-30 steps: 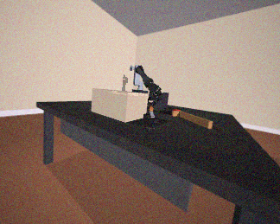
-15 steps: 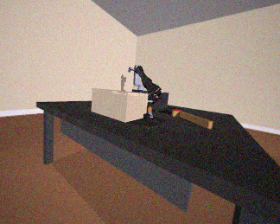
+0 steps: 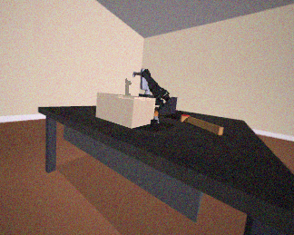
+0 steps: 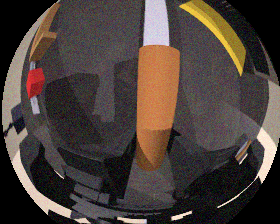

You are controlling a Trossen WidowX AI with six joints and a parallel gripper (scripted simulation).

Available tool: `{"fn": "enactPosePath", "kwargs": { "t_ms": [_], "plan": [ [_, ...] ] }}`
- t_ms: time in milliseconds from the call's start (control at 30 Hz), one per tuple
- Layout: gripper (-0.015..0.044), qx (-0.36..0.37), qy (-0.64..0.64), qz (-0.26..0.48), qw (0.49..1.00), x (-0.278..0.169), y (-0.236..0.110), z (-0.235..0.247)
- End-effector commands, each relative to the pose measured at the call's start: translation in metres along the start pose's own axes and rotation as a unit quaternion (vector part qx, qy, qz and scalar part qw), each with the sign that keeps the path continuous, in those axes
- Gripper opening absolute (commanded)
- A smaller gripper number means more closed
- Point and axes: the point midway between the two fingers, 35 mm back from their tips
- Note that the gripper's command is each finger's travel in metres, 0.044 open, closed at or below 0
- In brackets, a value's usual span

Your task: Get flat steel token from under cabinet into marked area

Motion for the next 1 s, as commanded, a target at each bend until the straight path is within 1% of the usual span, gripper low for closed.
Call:
{"fn": "enactPosePath", "kwargs": {
  "t_ms": [0,967],
  "plan": [
    [0.0000,-0.003,0.003,-0.001,1.000,-0.005,-0.002,-0.005],
    [0.0000,-0.004,0.003,-0.001,1.000,-0.027,-0.002,-0.024]
  ]
}}
Point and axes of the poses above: the point midway between the two fingers, 35 mm back from their tips, its own y axis out along the fingers, its own z axis across the jaws, x = y × z, and after that the axes turned 12 degrees about -y, right-handed
